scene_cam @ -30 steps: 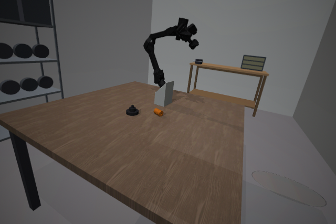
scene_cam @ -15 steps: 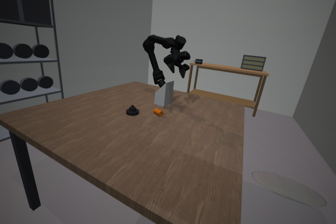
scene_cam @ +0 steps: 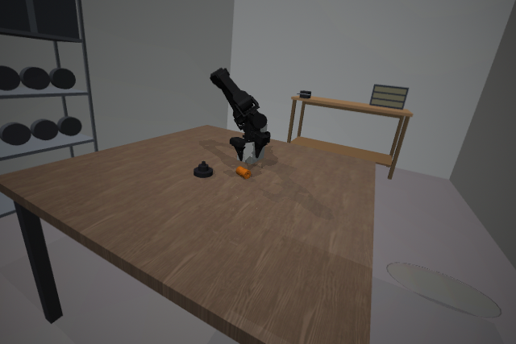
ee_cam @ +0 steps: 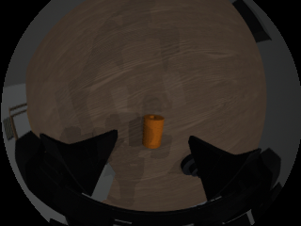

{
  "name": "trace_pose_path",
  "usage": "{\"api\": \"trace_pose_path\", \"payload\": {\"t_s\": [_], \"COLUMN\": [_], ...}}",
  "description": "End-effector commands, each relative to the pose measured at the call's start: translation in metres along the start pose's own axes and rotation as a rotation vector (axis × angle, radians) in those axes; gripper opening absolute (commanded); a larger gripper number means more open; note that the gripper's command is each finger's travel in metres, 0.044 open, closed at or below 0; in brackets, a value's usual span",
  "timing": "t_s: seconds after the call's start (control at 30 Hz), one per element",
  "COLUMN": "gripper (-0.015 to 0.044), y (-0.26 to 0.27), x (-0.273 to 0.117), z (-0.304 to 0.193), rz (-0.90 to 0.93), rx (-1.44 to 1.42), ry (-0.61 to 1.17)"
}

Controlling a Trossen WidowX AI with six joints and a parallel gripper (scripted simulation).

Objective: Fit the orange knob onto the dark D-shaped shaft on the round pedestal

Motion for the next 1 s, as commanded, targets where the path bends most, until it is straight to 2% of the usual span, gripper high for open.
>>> {"api": "trace_pose_path", "payload": {"t_s": [0.0, 0.17, 0.3, 0.97], "gripper": [0.044, 0.044, 0.044, 0.044], "y": [0.002, -0.004, -0.003, -0.003], "x": [0.014, 0.015, 0.037, 0.062], "z": [-0.006, -0.008, -0.009, -0.01], "rz": [0.043, 0.043, 0.042, 0.042], "rx": [-0.004, -0.003, -0.003, -0.004], "ry": [0.045, 0.045, 0.046, 0.046]}}
Point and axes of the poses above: the point midway between the two fingers, 35 mm back from their tips, its own x axis out along the fingers, its own y axis across the jaws, z = x × y, the point moved 10 cm from there along -x, back along the fingers, and after that the axes turned 11 degrees about -x, right-handed, at the moved point
